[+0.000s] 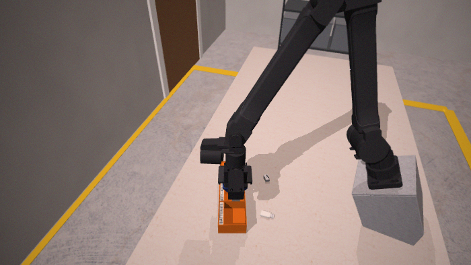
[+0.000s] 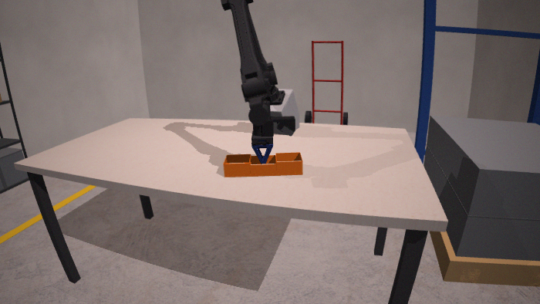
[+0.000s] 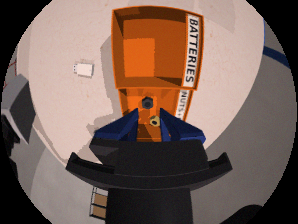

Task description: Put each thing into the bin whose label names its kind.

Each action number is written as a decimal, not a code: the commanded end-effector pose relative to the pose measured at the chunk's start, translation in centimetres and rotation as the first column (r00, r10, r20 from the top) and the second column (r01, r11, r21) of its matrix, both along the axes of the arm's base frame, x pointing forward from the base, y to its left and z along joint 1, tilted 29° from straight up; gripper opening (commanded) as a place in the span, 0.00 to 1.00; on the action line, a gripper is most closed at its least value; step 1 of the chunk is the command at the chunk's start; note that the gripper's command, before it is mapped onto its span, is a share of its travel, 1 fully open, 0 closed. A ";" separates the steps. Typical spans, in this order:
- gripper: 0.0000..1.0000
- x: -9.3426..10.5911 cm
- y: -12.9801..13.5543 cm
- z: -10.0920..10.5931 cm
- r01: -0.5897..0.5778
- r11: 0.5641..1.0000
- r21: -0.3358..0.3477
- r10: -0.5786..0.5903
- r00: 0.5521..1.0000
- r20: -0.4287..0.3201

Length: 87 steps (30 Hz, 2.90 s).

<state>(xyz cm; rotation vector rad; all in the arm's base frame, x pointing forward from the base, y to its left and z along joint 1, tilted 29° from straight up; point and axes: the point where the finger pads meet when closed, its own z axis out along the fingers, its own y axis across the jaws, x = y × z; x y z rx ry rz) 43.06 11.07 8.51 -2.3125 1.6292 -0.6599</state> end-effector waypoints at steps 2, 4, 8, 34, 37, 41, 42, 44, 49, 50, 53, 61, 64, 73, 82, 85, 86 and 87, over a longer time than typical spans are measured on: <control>0.30 0.7 0.4 1.2 -0.005 1.000 0.012 0.005 1.000 0.025; 0.30 0.7 0.4 1.2 -0.005 1.000 0.012 0.005 1.000 0.025; 0.30 0.6 0.2 2.0 -0.008 1.000 0.013 0.007 0.999 0.031; 0.30 -0.2 1.0 5.6 -0.005 1.000 0.025 0.004 0.998 0.056; 0.30 -0.6 1.3 6.0 -0.008 1.000 0.026 0.006 0.999 0.054; 0.30 -1.0 1.4 6.8 -0.008 1.000 0.027 0.006 0.998 0.055; 0.30 -1.0 1.3 6.9 -0.006 1.000 0.027 0.005 0.998 0.055; 0.30 -0.7 1.0 7.0 -0.002 1.000 0.028 0.000 0.998 0.064; 1.00 -1.4 1.4 7.7 -0.008 1.000 0.027 0.006 0.998 0.056; 1.00 -1.6 1.4 8.0 -0.008 1.000 0.028 0.006 0.998 0.056; 1.00 -2.0 1.5 8.8 -0.008 1.000 0.028 0.006 0.998 0.057; 1.00 -3.5 1.6 11.4 -0.008 0.999 0.031 0.006 0.998 0.059; 1.00 -4.1 1.7 12.5 -0.008 0.999 0.032 0.006 0.998 0.060; 1.00 -5.6 1.8 15.0 -0.008 0.999 0.034 0.006 0.998 0.062; 1.00 -7.6 1.9 18.3 -0.008 0.999 0.038 0.006 0.998 0.064; 1.00 -8.2 1.9 19.4 -0.008 0.999 0.039 0.005 0.998 0.064; 1.00 -8.4 2.0 19.7 -0.008 0.999 0.039 0.005 0.998 0.064; 1.00 -8.4 2.0 19.7 -0.008 0.999 0.039 0.005 0.998 0.064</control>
